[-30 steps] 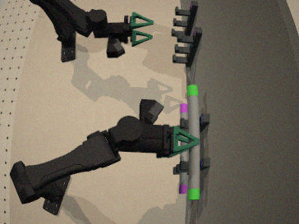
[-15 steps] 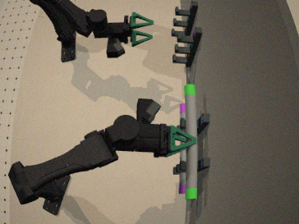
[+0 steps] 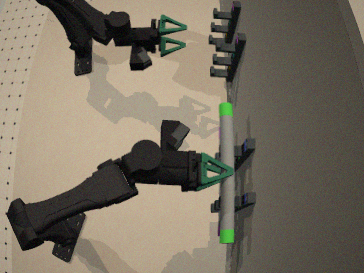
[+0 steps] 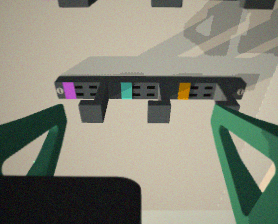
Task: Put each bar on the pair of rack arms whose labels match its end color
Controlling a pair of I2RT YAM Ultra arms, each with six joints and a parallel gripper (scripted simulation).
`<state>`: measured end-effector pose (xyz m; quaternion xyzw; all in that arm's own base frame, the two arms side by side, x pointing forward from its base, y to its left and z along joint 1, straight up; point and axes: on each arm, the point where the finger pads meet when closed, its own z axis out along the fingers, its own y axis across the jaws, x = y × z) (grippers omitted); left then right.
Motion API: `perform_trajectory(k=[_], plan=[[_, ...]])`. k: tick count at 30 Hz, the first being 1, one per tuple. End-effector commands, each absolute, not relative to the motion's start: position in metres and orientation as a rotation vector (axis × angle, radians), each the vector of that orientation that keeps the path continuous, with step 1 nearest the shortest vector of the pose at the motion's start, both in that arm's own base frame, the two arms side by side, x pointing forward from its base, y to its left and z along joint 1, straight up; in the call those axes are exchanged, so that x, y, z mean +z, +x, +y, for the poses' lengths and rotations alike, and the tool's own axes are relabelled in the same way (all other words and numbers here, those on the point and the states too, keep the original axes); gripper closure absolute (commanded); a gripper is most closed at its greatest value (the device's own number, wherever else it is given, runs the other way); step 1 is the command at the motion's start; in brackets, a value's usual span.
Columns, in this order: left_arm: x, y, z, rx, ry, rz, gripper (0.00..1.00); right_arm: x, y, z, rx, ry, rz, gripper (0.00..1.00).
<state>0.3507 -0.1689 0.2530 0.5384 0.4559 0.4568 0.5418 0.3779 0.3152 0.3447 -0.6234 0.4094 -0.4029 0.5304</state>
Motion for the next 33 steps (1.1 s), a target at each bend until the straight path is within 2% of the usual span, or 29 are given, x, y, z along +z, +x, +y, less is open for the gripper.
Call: perform_trajectory(k=[1,33], plan=[[0.249,0.349,-0.171,1.083,1.285,1.083,0.00,0.386,0.368,0.310,-0.955,-1.351,0.955,1.00],[0.249,0.349,-0.171,1.083,1.285,1.083,0.00,0.383,0.343,0.301,-0.955,-1.351,0.955,1.00]])
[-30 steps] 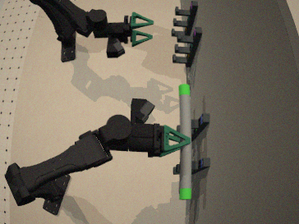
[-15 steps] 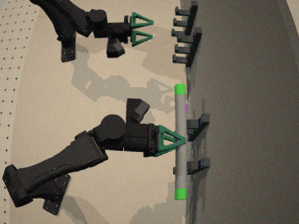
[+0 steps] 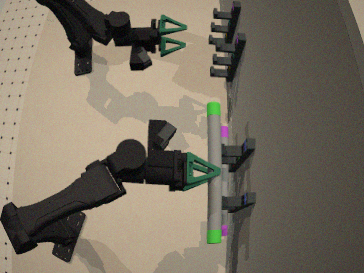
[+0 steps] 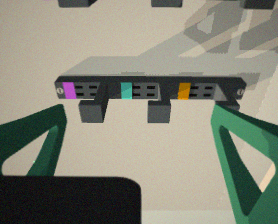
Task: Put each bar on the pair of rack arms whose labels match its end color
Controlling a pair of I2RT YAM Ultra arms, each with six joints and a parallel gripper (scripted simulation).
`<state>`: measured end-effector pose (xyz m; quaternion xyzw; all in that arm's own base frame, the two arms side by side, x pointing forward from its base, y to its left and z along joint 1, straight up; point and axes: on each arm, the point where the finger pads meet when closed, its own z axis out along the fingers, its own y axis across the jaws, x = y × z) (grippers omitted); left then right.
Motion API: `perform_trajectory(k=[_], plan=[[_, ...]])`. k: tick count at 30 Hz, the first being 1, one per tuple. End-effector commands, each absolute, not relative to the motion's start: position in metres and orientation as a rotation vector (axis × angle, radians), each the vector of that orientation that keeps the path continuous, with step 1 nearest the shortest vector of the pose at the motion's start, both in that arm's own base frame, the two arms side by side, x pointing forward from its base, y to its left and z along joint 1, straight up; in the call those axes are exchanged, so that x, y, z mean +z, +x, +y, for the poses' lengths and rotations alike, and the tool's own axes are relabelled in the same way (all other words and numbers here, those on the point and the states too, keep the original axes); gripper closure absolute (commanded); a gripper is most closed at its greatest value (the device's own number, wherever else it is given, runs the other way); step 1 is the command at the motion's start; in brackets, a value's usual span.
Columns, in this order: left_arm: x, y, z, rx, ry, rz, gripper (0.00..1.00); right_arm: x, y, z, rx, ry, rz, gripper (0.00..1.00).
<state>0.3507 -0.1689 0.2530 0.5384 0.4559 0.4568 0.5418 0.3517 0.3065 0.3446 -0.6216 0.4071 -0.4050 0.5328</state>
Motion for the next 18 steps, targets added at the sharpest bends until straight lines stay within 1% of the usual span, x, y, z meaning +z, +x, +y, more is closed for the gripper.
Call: perform_trajectory(k=[1,18], plan=[[0.2486,0.3491,-0.1708,1.083,1.285,1.083,0.00,0.3824,0.3421,0.3008,-0.955,-1.351,0.955,1.00],[0.2486,0.3491,-0.1708,1.083,1.285,1.083,0.00,0.3809,0.3367,0.2975,-0.955,-1.351,0.955,1.00]])
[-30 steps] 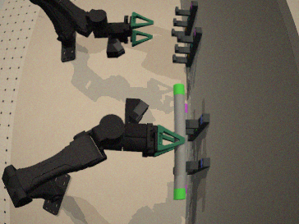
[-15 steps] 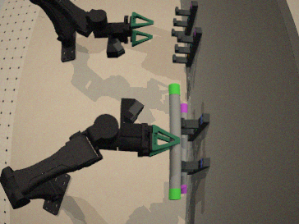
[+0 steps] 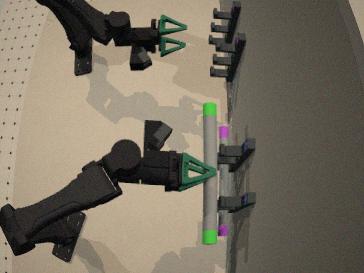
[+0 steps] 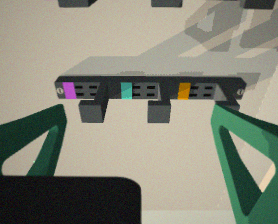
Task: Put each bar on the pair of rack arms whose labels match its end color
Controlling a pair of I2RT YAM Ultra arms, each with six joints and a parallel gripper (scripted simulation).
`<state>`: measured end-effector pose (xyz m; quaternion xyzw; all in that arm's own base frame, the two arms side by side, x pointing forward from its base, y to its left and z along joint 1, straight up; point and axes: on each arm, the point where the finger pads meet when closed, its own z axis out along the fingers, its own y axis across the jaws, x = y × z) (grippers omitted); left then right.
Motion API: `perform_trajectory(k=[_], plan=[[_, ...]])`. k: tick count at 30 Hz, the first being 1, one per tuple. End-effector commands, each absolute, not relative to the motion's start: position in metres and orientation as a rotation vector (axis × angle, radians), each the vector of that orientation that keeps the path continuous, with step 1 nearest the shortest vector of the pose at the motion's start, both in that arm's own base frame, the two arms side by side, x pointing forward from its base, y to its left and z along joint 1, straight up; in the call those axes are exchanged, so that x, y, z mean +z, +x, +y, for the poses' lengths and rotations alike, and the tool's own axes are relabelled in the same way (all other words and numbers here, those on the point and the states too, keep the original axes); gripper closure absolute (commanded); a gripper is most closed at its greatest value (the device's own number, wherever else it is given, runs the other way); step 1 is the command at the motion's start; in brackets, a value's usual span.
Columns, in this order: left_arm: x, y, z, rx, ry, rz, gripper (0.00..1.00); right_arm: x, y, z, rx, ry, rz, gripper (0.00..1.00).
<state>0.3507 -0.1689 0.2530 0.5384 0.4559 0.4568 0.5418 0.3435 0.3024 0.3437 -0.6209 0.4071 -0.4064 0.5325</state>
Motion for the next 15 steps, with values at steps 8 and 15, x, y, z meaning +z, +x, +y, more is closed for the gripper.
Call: perform_trajectory(k=[8,15], plan=[[0.2486,0.3491,-0.1708,1.083,1.285,1.083,0.00,0.3796,0.3362,0.2967,-0.955,-1.351,0.955,1.00],[0.2486,0.3491,-0.1708,1.083,1.285,1.083,0.00,0.3740,0.3364,0.2972,-0.955,-1.351,0.955,1.00]])
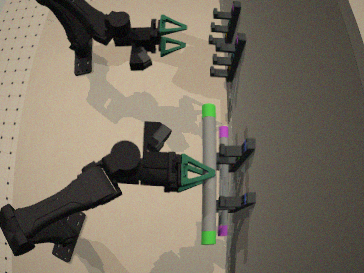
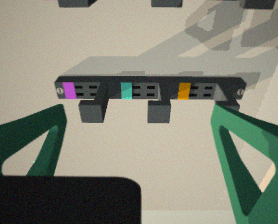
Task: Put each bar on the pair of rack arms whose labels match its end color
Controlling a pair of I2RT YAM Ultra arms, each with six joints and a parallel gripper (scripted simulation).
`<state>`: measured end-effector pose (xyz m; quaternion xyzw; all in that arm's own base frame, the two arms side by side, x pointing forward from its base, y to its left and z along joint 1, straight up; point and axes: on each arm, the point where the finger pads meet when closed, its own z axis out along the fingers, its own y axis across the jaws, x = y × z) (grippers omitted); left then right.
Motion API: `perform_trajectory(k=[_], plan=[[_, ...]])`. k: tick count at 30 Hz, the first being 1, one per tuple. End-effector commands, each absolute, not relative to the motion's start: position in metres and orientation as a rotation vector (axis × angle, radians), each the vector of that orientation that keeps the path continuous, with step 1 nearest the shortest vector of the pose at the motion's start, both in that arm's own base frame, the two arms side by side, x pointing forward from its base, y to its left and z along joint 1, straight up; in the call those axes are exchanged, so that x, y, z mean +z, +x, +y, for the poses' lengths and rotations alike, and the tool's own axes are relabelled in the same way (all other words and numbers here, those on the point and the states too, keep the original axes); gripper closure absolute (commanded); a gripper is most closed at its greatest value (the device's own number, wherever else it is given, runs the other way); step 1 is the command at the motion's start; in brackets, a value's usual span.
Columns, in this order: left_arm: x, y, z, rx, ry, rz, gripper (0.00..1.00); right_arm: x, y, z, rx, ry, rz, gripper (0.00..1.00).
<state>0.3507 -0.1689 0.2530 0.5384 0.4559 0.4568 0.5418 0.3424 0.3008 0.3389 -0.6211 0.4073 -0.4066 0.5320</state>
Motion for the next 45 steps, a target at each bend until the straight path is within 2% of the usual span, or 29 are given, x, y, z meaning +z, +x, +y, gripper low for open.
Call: perform_trajectory(k=[1,45], plan=[[0.249,0.349,-0.171,1.083,1.285,1.083,0.00,0.373,0.336,0.297,-0.955,-1.351,0.955,1.00],[0.249,0.349,-0.171,1.083,1.285,1.083,0.00,0.339,0.336,0.299,-0.955,-1.351,0.955,1.00]])
